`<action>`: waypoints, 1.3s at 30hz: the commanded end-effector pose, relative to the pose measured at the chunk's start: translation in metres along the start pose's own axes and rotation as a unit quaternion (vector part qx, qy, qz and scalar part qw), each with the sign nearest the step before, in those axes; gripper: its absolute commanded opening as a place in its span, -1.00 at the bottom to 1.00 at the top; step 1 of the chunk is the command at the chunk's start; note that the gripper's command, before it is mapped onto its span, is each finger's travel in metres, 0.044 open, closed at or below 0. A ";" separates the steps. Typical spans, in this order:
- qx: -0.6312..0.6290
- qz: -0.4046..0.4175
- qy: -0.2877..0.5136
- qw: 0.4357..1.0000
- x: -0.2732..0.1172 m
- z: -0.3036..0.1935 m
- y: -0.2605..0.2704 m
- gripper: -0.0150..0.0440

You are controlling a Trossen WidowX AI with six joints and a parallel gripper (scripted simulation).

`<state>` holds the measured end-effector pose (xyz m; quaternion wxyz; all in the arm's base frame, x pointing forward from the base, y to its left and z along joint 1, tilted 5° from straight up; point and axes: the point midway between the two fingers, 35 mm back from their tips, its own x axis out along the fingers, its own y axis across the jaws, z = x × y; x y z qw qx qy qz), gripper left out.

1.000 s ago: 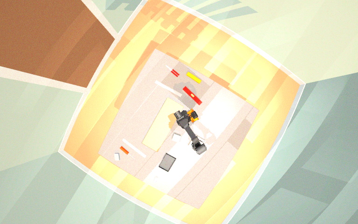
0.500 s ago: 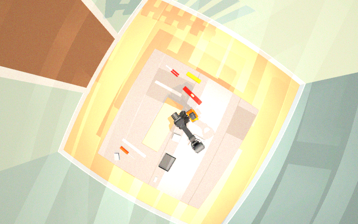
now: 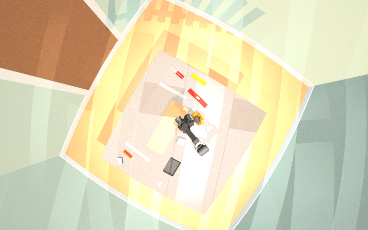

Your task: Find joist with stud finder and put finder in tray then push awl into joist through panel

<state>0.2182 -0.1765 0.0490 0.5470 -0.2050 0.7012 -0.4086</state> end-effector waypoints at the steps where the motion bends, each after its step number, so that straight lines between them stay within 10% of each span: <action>1: -0.001 -0.003 0.000 1.000 0.006 0.000 0.006 -0.49; 8: 0.002 0.001 0.000 1.000 0.011 0.000 0.014 -0.49; 25: 0.001 0.002 0.001 1.000 0.010 0.000 0.012 1.00; 39: 0.001 0.004 0.001 1.000 -0.010 0.000 0.013 1.00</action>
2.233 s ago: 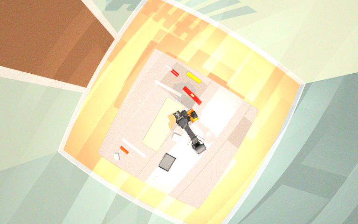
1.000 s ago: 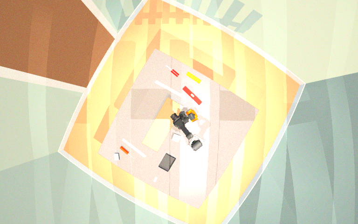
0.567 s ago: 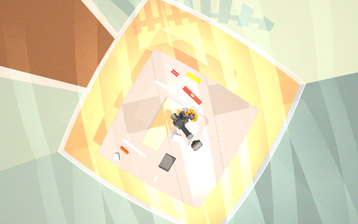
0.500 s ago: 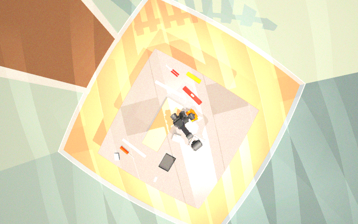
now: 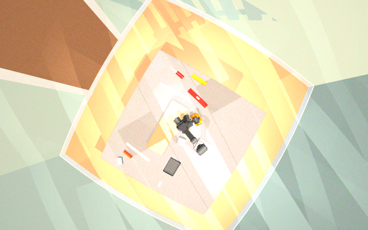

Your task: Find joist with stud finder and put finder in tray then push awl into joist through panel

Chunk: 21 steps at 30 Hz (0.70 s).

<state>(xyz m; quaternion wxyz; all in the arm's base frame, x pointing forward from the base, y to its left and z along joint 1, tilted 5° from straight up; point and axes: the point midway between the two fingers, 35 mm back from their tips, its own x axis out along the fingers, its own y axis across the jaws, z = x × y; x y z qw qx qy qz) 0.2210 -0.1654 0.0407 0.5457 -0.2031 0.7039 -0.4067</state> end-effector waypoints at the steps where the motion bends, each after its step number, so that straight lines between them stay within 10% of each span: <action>1: 0.003 0.002 -0.002 1.000 -0.007 0.001 -0.001 1.00; 16: 0.000 0.003 0.000 1.000 -0.110 -0.008 -0.041 1.00; 21: -0.006 0.001 0.002 1.000 -0.085 -0.002 -0.028 1.00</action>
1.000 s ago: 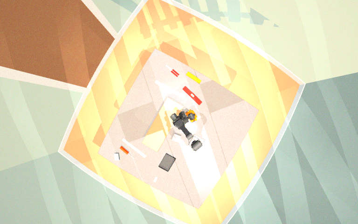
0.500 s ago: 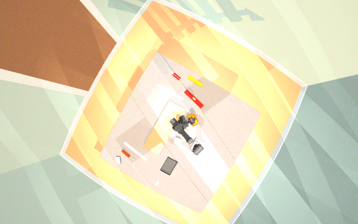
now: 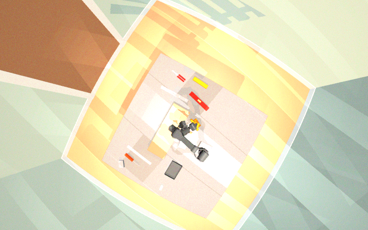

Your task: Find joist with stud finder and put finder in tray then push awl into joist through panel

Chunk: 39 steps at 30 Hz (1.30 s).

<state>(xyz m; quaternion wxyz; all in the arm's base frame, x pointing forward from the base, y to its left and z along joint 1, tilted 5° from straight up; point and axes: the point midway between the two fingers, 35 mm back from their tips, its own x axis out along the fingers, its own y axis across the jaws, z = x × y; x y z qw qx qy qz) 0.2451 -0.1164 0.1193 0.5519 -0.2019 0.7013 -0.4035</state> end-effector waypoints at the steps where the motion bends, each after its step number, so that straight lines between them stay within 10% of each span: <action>1: -0.007 -0.004 0.008 1.000 0.006 -0.001 0.002 1.00; 23: -0.153 0.089 0.050 0.983 0.029 -0.007 0.002 1.00; 39: -0.547 0.340 -0.182 0.743 0.088 -0.008 -0.012 1.00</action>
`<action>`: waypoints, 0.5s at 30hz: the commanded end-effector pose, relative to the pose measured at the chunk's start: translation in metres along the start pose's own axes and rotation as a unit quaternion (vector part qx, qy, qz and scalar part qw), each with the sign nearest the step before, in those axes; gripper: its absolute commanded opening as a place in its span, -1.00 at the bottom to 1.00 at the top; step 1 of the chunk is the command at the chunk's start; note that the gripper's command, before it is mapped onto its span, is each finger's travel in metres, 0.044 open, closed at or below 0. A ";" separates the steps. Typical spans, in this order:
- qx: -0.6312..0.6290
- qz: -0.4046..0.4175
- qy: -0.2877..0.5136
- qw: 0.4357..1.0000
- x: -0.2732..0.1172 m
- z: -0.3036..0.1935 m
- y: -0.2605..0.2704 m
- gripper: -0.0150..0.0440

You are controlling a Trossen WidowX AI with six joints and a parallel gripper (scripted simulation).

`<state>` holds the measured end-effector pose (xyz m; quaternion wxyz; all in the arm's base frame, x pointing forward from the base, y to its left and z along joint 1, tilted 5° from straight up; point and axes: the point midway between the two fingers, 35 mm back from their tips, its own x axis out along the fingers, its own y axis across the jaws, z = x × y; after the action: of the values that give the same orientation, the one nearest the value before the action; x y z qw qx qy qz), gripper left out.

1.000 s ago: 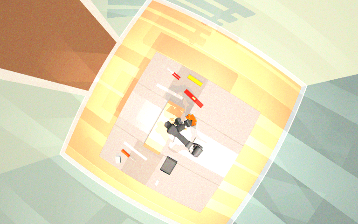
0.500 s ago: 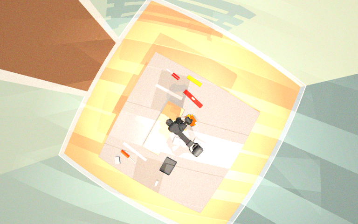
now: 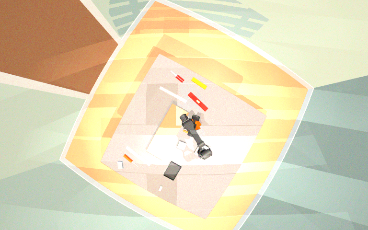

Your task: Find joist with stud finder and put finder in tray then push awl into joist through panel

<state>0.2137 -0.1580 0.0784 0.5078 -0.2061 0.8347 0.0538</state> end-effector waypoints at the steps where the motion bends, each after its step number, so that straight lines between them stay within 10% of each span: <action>1: -0.262 0.030 -0.177 0.948 0.013 -0.012 -0.025 1.00; 15: -0.406 -0.030 -0.257 0.877 0.018 -0.021 -0.042 1.00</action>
<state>0.2061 -0.1901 0.0692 0.5634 -0.3026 0.6827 0.3535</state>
